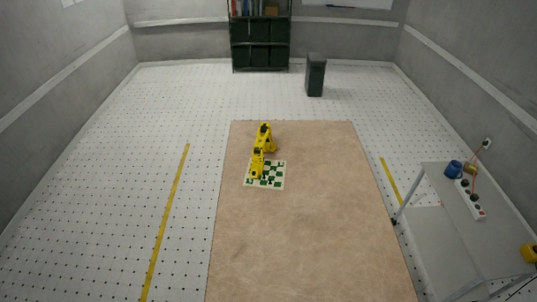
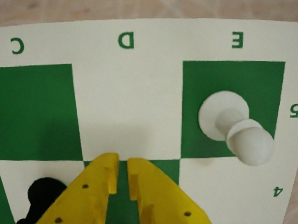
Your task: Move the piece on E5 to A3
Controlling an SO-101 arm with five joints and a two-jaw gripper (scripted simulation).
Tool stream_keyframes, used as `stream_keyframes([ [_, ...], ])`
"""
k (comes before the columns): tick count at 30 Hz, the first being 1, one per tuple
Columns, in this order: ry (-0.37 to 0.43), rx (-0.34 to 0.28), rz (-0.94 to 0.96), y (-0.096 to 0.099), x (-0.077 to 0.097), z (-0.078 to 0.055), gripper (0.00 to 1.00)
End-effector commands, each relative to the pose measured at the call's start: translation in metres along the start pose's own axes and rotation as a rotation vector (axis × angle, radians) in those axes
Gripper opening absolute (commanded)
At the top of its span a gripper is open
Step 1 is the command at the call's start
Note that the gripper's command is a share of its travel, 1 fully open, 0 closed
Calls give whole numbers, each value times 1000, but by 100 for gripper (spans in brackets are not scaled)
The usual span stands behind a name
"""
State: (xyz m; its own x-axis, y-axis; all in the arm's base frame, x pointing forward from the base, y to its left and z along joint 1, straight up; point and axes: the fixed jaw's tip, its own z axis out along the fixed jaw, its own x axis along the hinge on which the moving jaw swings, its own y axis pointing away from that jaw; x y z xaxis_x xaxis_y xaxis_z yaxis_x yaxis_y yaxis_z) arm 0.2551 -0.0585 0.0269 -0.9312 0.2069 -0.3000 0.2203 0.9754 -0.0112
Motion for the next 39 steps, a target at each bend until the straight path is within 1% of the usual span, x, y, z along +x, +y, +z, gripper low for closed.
stream_keyframes([
  [1, 14, 1, 12, -2, 4, 2, 0],
  [6, 14, 1, 12, -2, 2, -6, 0],
  [12, 14, 1, 12, -2, -5, -27, 0],
  [14, 14, 1, 12, -2, -5, -27, 0],
  [20, 14, 1, 12, -2, -11, -51, 0],
  [24, 14, 1, 12, -2, -14, -61, 0],
  [28, 14, 1, 12, -2, -15, -65, 0],
  [34, 11, 1, 13, -3, -16, -65, 0],
  [36, -6, 4, 21, -4, -17, -63, 1],
  [39, -64, 13, 47, -10, -21, -57, 3],
])
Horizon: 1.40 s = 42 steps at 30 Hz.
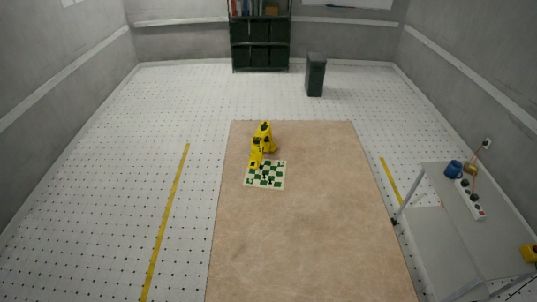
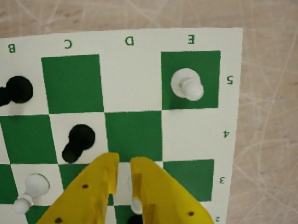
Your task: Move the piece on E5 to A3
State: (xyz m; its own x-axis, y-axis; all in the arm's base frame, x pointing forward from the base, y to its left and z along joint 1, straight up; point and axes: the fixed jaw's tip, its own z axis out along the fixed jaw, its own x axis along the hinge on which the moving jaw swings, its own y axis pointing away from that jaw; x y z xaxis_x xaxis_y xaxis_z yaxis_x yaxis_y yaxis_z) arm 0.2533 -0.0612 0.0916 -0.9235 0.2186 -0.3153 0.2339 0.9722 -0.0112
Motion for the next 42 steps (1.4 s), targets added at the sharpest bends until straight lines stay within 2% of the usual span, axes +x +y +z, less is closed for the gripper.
stream_keyframes([
  [1, -74, 12, 46, -9, -5, 7, 4],
  [6, -197, 35, 100, -22, -10, 16, 8],
  [11, -229, 41, 113, -25, -11, 18, 9],
  [42, -231, 45, 122, -27, -4, 24, 9],
])
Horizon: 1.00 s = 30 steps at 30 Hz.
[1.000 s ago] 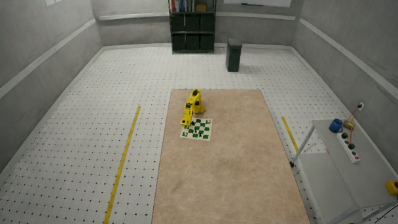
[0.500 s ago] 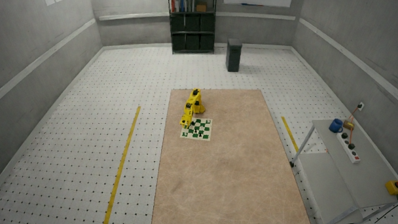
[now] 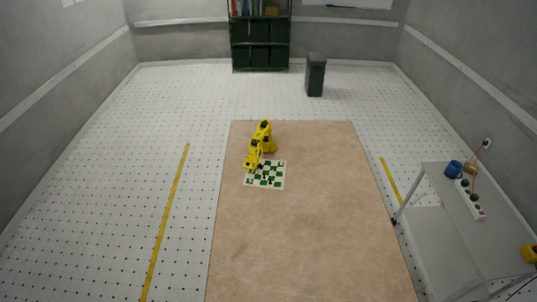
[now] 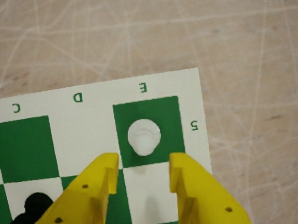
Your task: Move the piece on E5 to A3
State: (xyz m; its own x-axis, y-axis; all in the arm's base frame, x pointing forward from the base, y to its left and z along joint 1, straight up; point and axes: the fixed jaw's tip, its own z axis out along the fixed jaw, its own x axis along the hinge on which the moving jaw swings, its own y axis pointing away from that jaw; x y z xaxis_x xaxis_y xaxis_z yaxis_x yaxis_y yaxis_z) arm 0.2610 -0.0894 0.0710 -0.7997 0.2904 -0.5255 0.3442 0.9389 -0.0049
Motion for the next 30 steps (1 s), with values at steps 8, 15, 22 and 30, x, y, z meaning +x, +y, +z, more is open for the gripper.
stream_keyframes([
  [8, 0, 3, 14, -2, 4, 3, 9],
  [15, 0, 3, 14, -2, 9, 12, 9],
  [22, 1, 3, 14, -2, 14, 20, 9],
  [30, 1, 3, 14, -2, 22, 33, 9],
])
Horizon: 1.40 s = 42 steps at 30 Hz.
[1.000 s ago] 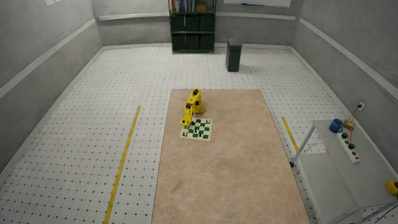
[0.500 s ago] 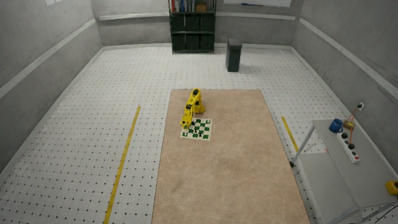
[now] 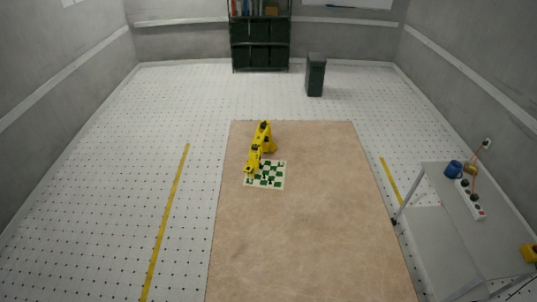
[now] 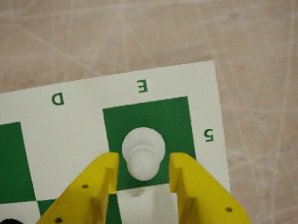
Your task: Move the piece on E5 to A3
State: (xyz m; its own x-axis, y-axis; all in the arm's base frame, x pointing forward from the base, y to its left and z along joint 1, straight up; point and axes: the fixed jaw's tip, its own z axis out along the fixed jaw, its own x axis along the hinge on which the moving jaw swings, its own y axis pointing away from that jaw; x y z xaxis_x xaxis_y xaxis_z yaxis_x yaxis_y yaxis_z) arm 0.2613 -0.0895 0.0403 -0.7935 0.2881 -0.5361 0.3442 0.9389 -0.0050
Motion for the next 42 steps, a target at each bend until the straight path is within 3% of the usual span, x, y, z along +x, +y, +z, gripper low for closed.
stream_keyframes([
  [1, 13, 3, 14, -2, 7, 8, 9],
  [13, 14, 3, 14, -2, 12, 17, 9],
  [42, 14, 4, 14, -2, 20, 22, 9],
])
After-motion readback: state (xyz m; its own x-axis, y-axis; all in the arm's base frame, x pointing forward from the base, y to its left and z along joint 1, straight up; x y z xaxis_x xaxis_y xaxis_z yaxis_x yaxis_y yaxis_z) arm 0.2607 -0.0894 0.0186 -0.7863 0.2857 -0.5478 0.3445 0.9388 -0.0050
